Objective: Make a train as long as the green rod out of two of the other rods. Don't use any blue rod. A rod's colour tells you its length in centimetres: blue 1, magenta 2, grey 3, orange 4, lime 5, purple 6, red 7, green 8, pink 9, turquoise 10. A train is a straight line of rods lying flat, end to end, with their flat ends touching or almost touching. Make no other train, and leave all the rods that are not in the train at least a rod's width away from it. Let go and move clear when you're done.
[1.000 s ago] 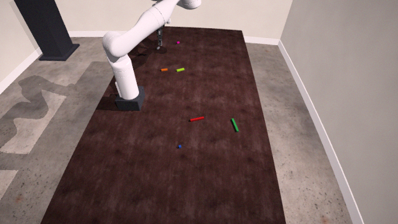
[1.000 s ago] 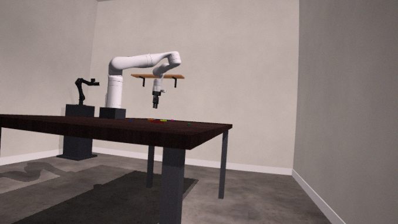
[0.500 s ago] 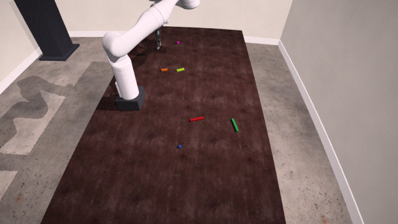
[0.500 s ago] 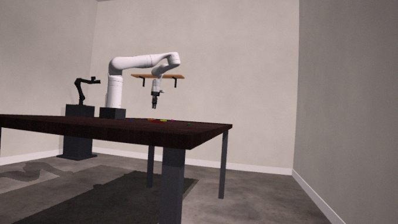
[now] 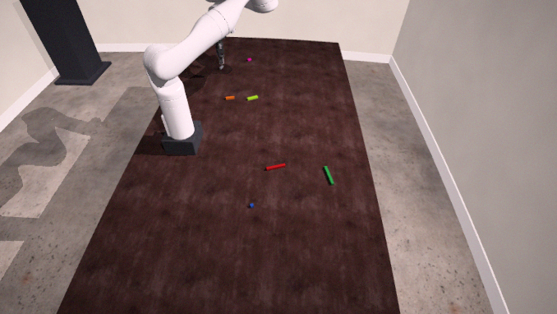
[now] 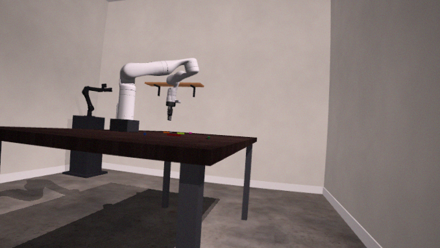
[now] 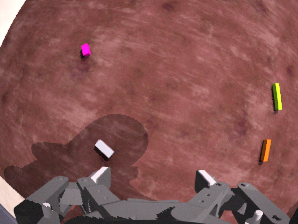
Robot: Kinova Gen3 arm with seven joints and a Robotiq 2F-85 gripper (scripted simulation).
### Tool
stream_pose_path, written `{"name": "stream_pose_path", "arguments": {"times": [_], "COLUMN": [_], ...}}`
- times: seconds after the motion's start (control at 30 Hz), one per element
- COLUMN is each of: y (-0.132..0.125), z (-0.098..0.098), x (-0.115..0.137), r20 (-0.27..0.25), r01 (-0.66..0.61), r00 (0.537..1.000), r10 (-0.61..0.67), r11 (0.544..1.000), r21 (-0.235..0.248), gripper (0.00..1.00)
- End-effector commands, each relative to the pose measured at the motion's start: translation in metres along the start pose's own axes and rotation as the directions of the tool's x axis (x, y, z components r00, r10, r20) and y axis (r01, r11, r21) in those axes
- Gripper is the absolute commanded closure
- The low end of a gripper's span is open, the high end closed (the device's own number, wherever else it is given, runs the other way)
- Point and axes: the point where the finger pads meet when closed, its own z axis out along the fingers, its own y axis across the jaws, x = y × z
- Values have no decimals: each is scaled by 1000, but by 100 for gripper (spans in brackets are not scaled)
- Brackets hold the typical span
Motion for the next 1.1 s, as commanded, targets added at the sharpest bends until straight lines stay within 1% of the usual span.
{"name": "stream_pose_path", "arguments": {"times": [0.0, 0.07, 0.23, 0.27, 0.43, 0.47, 0.63, 0.67, 0.83, 0.87, 1.07], "y": [-1, -3, -3, -5, -5, -7, -7, -9, -9, -10, -12], "z": [0, 1, 1, 2, 2, 3, 3, 4, 4, 4, 5], "x": [-2, -5, -5, -9, -9, -12, -12, -15, -15, -19, -22], "r20": [0, -1, -1, -2, -2, -3, -3, -4, -4, -5, -6], "r01": [4, 24, 24, 44, 44, 64, 64, 82, 82, 101, 118], "r00": [1000, 1000, 1000, 999, 999, 998, 998, 997, 997, 995, 993], "r10": [-4, -24, -24, -44, -44, -64, -64, -82, -82, -101, -118], "r11": [1000, 1000, 1000, 999, 999, 998, 998, 997, 997, 995, 993], "r21": [1, 1, 1, 0, 0, 0, 0, 0, 0, -1, -1], "gripper": [0, 0, 0, 0, 0, 0, 0, 0, 0, 0, 0]}}
